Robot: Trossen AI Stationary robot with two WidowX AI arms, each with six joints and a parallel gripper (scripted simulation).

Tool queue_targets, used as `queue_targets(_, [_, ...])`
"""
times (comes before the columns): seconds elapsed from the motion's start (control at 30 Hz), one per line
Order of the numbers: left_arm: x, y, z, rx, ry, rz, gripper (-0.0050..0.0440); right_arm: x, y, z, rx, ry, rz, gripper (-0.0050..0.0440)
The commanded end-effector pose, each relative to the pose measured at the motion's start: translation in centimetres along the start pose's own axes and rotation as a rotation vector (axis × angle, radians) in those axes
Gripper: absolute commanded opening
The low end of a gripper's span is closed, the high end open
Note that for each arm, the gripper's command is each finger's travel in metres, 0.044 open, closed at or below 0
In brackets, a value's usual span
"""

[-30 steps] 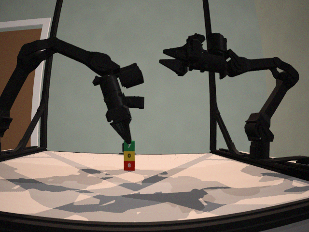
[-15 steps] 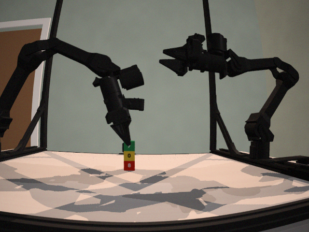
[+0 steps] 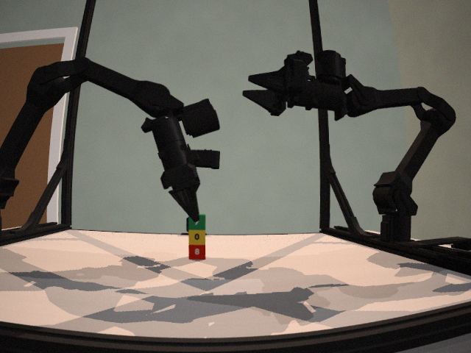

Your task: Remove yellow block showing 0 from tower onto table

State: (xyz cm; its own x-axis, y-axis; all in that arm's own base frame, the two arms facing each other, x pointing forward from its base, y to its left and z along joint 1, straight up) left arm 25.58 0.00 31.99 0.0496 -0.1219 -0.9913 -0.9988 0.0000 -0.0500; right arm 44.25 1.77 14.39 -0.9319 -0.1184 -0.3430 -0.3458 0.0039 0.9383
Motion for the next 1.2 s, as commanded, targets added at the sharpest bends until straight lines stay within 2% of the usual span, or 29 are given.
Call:
queue_targets(0.0, [0.0,0.0,0.0,0.000,0.000,0.000,0.0400,0.0,0.0,0.0,-0.004,0.003,0.004,0.0091])
queue_targets(0.13, [0.0,0.0,0.0,0.000,0.000,0.000,0.0400,-0.4,1.0,0.0,-0.004,0.003,0.004,0.0000])
queue_targets(0.43, [0.0,0.0,0.0,0.000,0.000,0.000,0.0400,0.1,1.3,0.0,-0.004,0.003,0.004,0.0000])
queue_targets(0.73, [0.0,0.0,0.0,0.000,0.000,0.000,0.0400,7.0,3.7,0.8,-0.004,0.003,0.004,0.0000])
queue_targets(1.17, [0.0,0.0,0.0,0.000,0.000,0.000,0.0400,7.1,3.8,0.9,-0.004,0.003,0.004,0.0000])
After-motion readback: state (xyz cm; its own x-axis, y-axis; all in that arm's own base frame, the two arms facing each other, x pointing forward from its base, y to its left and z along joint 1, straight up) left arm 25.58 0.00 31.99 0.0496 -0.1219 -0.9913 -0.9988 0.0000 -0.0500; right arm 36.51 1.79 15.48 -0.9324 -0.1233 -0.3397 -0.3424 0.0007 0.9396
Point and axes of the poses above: on each arm, the point midway between the two fingers, 35 mm back from their tips, its own y axis back along the fingers, its own z axis across the jaws, x = y × z, the point moved 6 cm from there along y, back along the fingers, and after that the axes turned 7 degrees about y, right-handed, at the moved point
